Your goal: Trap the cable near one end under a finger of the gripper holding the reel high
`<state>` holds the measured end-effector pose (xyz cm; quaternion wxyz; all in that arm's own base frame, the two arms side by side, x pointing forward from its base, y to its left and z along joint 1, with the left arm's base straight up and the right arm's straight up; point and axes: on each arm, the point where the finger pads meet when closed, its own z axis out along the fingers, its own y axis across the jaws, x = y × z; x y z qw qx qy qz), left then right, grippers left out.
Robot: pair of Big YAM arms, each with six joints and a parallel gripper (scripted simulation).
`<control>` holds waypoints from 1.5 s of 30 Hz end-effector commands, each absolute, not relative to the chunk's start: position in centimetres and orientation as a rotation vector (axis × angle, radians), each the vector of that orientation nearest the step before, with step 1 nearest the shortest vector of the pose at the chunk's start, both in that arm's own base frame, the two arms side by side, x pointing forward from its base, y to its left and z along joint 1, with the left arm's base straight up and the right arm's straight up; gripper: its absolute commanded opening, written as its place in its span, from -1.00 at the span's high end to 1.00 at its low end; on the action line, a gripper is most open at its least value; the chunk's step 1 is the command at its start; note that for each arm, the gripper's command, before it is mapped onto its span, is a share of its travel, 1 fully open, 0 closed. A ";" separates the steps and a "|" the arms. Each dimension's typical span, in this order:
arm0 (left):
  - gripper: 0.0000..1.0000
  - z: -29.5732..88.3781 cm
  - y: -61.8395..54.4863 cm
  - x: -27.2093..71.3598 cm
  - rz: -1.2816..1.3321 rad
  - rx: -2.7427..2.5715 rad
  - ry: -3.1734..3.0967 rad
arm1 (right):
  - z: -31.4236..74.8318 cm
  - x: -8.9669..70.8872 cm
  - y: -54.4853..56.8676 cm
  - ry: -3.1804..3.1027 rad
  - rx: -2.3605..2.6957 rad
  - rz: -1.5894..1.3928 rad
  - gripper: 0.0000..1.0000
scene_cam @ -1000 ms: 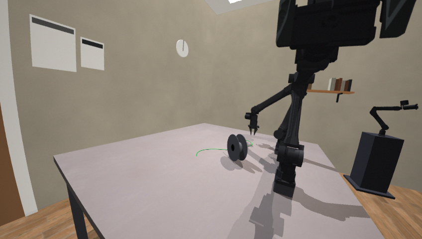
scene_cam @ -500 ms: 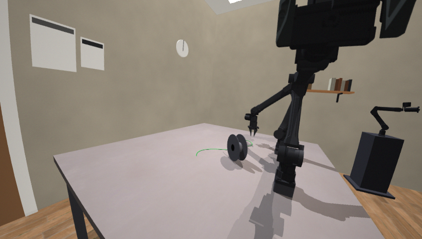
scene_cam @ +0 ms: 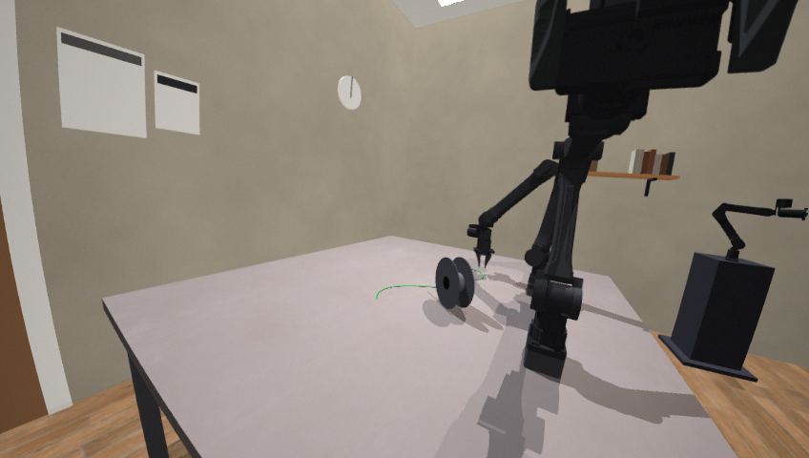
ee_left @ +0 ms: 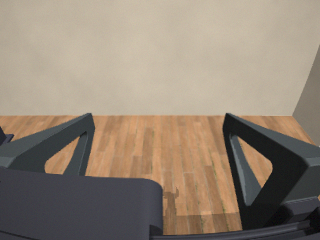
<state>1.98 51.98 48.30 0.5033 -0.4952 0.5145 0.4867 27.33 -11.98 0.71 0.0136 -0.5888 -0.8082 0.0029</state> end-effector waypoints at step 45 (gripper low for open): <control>-1.00 49.3 51.9 1.6 1.185 -1.180 1.212 | -1.6 28.5 -11.9 -2.549 -1.849 -0.007 0.40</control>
